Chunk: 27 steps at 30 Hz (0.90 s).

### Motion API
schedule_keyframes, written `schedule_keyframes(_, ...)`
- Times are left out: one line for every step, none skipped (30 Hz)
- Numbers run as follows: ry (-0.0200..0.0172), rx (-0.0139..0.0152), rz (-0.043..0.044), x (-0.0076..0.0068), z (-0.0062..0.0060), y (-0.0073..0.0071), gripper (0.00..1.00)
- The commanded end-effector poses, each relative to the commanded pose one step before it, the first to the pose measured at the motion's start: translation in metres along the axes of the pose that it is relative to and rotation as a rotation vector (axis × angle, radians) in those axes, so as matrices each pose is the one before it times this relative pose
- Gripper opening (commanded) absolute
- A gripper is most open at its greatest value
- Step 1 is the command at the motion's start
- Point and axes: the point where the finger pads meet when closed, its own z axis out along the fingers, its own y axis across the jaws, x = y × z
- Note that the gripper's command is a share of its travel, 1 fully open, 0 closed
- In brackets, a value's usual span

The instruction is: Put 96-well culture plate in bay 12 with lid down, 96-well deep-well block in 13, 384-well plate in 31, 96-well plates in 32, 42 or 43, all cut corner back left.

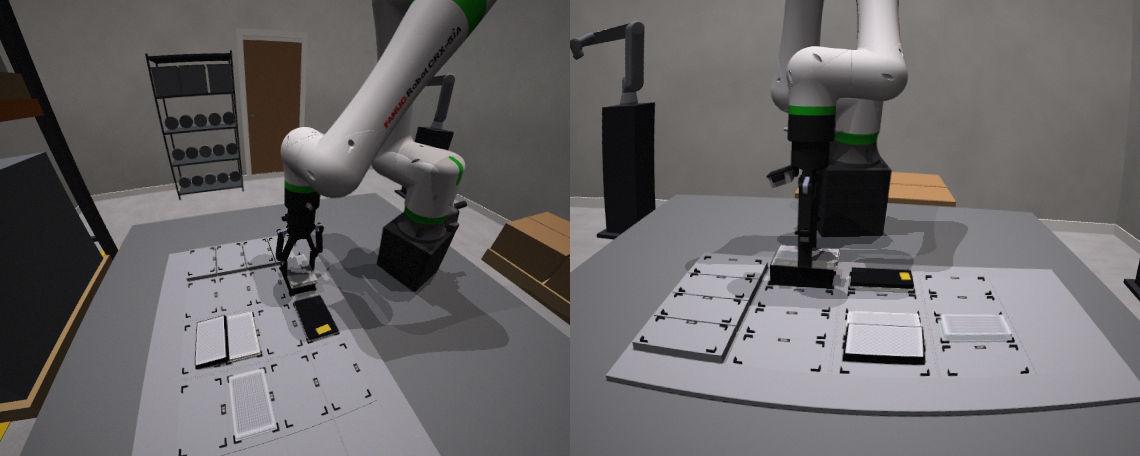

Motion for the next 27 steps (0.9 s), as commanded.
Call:
schedule_keyframes(0.00043, 0.00115, -0.00018, 0.00018, -0.00162, -0.00062, 0.10)
schedule_keyframes(0.00000, 0.00000, 0.00000, 0.00000, -0.00033, 0.00000, 0.10)
schedule_keyframes(0.00000, 0.00000, 0.00000, 0.00000, -0.00033, 0.00000, 0.10)
schedule_keyframes(0.00000, 0.00000, 0.00000, 0.00000, -0.00033, 0.00000, 0.10)
schedule_keyframes(0.00000, 0.00000, 0.00000, 0.00000, -0.00033, 0.00000, 0.10)
schedule_keyframes(0.00000, 0.00000, 0.00000, 0.00000, -0.00033, 0.00000, 0.10)
schedule_keyframes(0.00000, 0.00000, 0.00000, 0.00000, -0.00033, 0.00000, 0.10)
schedule_keyframes(0.00000, 0.00000, 0.00000, 0.00000, -0.00033, 0.00000, 0.10)
schedule_keyframes(0.00000, 0.00000, 0.00000, 0.00000, -0.00033, 0.00000, 0.10)
schedule_keyframes(0.00000, 0.00000, 0.00000, 0.00000, -0.00033, 0.00000, 0.10)
schedule_keyframes(0.00000, 0.00000, 0.00000, 0.00000, -0.00033, 0.00000, 0.10)
schedule_keyframes(0.00000, 0.00000, 0.00000, 0.00000, 0.00000, 0.00000, 0.10)
schedule_keyframes(0.00000, 0.00000, 0.00000, 0.00000, 0.00000, 0.00000, 0.10)
schedule_keyframes(0.00000, 0.00000, 0.00000, 0.00000, -0.00036, 0.00000, 0.10)
schedule_keyframes(0.00000, 0.00000, 0.00000, 0.00000, -0.00033, 0.00000, 0.10)
schedule_keyframes(0.00000, 0.00000, 0.00000, 0.00000, -0.00033, 0.00000, 0.10)
schedule_keyframes(0.00000, 0.00000, 0.00000, 0.00000, -0.00033, 0.00000, 0.10)
schedule_keyframes(0.00000, 0.00000, 0.00000, 0.00000, -0.00033, 0.00000, 0.10)
schedule_keyframes(0.00000, 0.00000, 0.00000, 0.00000, -0.00033, 0.00000, 0.10)
schedule_keyframes(0.00000, 0.00000, 0.00000, 0.00000, -0.00033, 0.00000, 0.10)
schedule_keyframes(0.00000, 0.00000, 0.00000, 0.00000, -0.00033, 0.00000, 0.10)
schedule_keyframes(0.00000, 0.00000, 0.00000, 0.00000, -0.00033, 0.00000, 0.10)
schedule_keyframes(0.00000, 0.00000, 0.00000, 0.00000, -0.00033, 0.00000, 0.10)
schedule_keyframes(0.00000, 0.00000, 0.00000, 0.00000, -0.00033, 0.00000, 0.10)
schedule_keyframes(0.00000, 0.00000, 0.00000, 0.00000, -0.00033, 0.00000, 0.10)
schedule_keyframes(0.00000, 0.00000, 0.00000, 0.00000, -0.00001, 0.00000, 0.10)
schedule_keyframes(0.00000, 0.00000, 0.00000, 0.00000, -0.00001, 0.00000, 0.10)
